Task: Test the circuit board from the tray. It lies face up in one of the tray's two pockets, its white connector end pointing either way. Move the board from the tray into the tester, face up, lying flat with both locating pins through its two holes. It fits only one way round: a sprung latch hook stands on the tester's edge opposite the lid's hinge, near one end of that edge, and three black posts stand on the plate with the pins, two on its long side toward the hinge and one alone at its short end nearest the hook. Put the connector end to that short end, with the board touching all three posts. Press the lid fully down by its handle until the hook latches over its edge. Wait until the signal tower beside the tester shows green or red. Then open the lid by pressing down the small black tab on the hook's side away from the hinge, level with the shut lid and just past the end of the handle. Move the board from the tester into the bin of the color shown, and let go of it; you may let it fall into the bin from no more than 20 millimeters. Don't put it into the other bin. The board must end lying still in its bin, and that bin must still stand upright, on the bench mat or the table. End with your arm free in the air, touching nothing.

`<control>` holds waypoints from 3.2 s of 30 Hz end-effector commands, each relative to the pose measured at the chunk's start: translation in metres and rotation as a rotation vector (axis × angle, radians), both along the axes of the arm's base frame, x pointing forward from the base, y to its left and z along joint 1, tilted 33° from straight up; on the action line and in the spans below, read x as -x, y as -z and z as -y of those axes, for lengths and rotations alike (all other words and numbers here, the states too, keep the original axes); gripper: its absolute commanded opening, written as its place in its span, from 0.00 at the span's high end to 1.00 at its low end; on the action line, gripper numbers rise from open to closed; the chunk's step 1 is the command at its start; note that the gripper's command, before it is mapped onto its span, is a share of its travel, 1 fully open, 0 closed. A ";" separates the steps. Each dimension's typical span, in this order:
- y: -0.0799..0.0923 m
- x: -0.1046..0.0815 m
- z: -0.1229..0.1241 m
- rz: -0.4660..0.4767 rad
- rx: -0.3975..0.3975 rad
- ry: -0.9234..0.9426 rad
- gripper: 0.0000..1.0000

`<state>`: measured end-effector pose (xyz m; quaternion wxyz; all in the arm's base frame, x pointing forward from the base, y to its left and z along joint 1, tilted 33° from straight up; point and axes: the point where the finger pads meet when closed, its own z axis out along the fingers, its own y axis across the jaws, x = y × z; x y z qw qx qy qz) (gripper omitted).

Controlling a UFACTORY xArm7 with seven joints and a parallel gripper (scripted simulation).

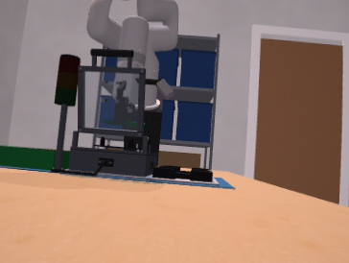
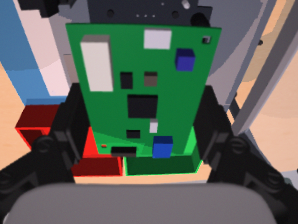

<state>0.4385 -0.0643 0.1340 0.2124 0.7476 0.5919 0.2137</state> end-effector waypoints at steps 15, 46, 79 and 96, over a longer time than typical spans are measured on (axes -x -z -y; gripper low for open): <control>-0.002 -0.001 0.002 -0.033 -0.015 -0.008 0.21; 0.022 -0.016 0.004 -0.033 -0.015 -0.008 0.21; 0.034 -0.024 0.005 -0.033 -0.015 -0.008 0.21; 0.037 -0.026 0.005 -0.033 -0.015 -0.008 0.21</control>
